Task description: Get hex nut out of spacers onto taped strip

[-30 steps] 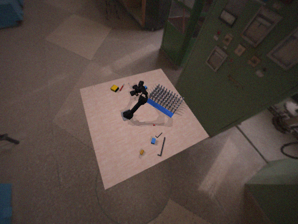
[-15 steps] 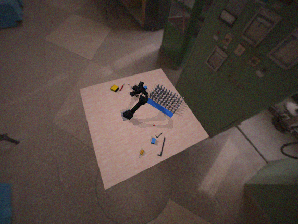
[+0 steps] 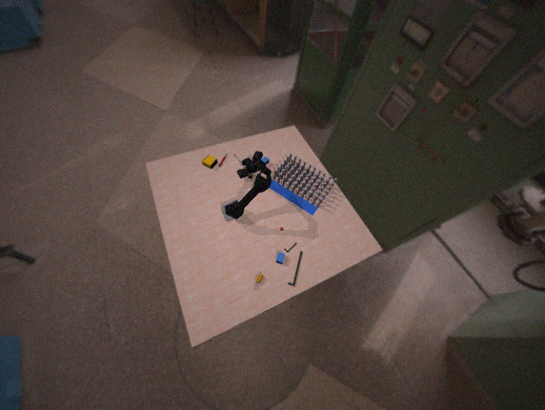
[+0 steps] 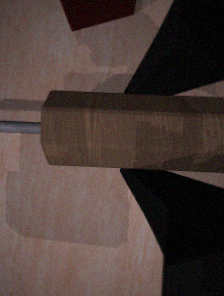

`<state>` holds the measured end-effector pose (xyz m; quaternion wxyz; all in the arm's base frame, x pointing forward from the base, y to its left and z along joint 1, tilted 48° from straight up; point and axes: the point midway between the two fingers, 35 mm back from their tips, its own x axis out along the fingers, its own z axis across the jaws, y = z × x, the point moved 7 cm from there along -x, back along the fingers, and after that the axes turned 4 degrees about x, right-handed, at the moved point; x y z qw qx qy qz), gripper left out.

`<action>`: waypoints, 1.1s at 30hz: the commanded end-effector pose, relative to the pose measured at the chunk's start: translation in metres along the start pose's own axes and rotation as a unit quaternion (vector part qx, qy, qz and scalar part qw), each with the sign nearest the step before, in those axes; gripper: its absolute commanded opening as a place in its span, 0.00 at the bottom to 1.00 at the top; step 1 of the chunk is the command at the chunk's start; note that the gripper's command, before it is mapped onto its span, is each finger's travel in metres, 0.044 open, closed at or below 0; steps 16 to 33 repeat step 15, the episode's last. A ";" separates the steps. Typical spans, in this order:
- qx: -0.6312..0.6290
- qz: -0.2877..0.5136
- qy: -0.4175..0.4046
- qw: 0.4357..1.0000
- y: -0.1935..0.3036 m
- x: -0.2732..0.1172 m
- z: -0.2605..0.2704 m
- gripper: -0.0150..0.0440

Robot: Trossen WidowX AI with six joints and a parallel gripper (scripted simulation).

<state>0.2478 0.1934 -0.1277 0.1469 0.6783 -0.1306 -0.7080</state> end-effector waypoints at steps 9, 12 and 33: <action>0.000 0.000 0.000 1.000 0.000 -0.001 0.000 0.74; 0.000 0.000 0.000 1.000 0.000 -0.001 0.000 0.88; 0.000 0.000 0.000 1.000 0.000 -0.001 0.000 1.00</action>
